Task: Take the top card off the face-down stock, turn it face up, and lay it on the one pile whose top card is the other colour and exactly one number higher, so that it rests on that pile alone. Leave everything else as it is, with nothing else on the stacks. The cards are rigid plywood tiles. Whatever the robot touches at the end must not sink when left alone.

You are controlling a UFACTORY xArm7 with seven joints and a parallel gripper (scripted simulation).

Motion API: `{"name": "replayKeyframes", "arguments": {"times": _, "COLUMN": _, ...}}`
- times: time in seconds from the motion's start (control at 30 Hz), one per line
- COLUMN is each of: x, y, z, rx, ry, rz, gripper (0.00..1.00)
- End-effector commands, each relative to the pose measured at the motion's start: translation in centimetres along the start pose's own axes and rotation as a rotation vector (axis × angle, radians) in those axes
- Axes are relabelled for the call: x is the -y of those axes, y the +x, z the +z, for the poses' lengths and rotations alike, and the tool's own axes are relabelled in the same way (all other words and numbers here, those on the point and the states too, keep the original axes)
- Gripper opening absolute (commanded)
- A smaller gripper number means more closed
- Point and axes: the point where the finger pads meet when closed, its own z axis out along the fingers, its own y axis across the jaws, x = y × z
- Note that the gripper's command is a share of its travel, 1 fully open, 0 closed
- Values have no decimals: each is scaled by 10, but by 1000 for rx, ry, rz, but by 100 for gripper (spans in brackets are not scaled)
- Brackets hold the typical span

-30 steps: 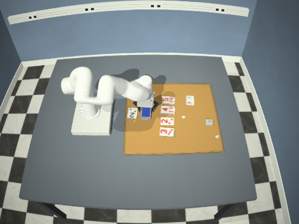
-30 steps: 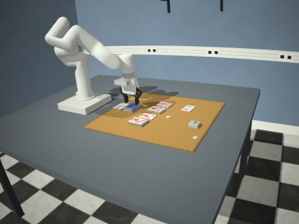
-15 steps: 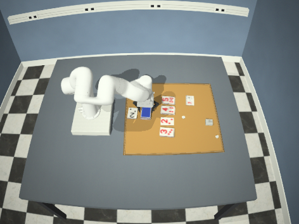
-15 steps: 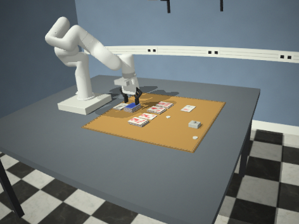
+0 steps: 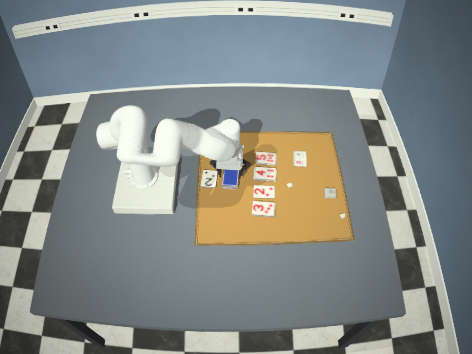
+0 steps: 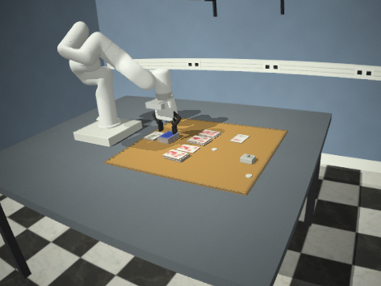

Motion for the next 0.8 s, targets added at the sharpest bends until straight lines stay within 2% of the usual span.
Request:
{"name": "replayKeyframes", "arguments": {"times": 0.0, "x": 1, "y": 0, "z": 0, "rx": 0, "ry": 3, "rz": 0, "gripper": 87}}
{"name": "replayKeyframes", "arguments": {"times": 0.77, "x": 2, "y": 0, "z": 8, "rx": 0, "ry": 3, "rz": 0, "gripper": 87}}
